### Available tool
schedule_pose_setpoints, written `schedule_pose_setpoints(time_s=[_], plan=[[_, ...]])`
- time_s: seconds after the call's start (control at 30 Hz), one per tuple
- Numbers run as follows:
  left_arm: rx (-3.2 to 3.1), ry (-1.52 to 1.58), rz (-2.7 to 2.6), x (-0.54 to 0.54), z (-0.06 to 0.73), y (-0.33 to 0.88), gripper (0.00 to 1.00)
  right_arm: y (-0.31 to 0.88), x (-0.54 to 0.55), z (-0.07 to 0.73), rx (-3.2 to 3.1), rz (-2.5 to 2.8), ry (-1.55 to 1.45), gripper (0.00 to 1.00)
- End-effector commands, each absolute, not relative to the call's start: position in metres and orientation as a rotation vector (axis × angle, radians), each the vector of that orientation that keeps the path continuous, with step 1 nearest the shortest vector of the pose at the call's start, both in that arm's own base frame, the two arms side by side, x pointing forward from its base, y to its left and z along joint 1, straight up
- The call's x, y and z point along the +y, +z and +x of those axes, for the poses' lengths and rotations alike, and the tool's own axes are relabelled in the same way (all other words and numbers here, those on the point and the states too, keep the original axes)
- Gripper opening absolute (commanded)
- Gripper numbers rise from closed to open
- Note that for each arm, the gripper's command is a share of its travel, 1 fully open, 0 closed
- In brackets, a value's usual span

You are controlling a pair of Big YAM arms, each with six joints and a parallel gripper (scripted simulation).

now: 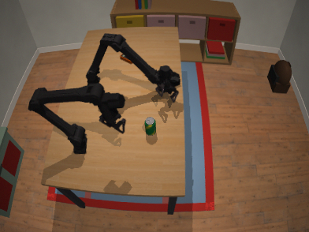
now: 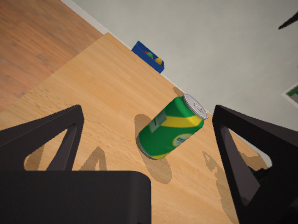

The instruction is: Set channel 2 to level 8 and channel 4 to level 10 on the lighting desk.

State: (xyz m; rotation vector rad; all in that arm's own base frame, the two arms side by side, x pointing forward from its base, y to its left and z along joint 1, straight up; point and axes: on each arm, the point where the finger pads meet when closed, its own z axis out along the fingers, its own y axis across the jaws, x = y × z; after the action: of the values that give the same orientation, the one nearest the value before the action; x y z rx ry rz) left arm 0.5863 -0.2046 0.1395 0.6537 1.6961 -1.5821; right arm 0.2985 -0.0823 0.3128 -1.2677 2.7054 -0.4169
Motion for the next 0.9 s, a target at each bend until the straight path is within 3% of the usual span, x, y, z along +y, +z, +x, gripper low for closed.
schedule_pose_setpoints(time_s=[0.0, 0.87], plan=[[1.686, -1.576, 0.662, -0.205, 0.588, 0.145, 1.0, 0.316, -0.082, 0.299, 2.699, -1.263, -0.423, 1.0], [1.669, -1.564, 0.676, -0.205, 0.593, 0.152, 1.0, 0.323, -0.092, 0.307, 2.696, -1.174, -0.451, 1.0]])
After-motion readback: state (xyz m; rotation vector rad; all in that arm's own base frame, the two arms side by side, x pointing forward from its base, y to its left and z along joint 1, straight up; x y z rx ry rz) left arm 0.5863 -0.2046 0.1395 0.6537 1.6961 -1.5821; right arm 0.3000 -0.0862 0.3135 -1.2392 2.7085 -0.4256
